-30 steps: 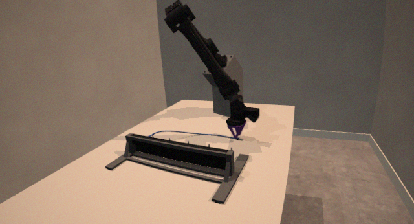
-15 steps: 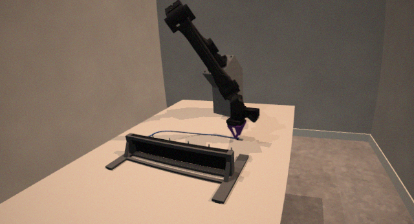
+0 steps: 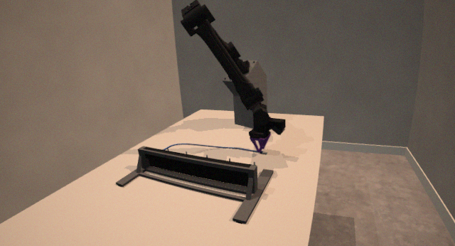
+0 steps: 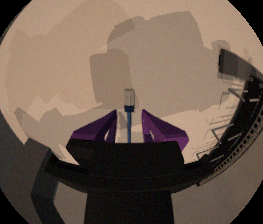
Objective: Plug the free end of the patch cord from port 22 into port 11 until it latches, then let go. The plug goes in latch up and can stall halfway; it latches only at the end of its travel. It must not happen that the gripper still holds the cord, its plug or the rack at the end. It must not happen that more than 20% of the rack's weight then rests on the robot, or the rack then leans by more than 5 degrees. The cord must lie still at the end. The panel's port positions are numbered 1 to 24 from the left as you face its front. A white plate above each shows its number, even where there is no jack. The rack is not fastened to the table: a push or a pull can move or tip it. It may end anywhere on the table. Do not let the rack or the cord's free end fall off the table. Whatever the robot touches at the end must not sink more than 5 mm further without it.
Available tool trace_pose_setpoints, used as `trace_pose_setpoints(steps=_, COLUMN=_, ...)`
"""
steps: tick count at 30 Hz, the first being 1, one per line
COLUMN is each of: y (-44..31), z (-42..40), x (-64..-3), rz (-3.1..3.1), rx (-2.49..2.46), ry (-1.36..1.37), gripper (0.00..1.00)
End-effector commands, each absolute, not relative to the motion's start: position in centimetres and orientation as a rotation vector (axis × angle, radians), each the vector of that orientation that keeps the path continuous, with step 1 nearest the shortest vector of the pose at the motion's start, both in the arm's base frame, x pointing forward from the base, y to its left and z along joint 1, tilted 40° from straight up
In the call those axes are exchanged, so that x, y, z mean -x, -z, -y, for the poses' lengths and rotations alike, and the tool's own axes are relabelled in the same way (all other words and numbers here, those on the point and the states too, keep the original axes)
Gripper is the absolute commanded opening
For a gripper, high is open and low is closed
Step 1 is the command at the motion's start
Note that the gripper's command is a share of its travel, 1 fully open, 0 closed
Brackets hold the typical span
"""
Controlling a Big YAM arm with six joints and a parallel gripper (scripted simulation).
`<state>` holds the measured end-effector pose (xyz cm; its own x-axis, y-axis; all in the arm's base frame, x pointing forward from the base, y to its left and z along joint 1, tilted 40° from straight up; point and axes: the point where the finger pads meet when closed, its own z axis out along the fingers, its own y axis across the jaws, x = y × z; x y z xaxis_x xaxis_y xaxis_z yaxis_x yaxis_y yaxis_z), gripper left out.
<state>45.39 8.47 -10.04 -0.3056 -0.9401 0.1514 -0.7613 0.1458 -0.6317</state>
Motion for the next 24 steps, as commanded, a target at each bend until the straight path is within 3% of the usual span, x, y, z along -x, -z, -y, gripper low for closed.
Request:
trace_pose_setpoints(steps=1, y=10.41, z=-8.72, x=-45.35, rz=-2.141, rx=1.653, ry=0.911, gripper=0.36)
trace_pose_setpoints(steps=24, y=10.84, z=-8.07, x=-45.90, rz=-2.146, rx=1.651, ry=0.913, gripper=0.36)
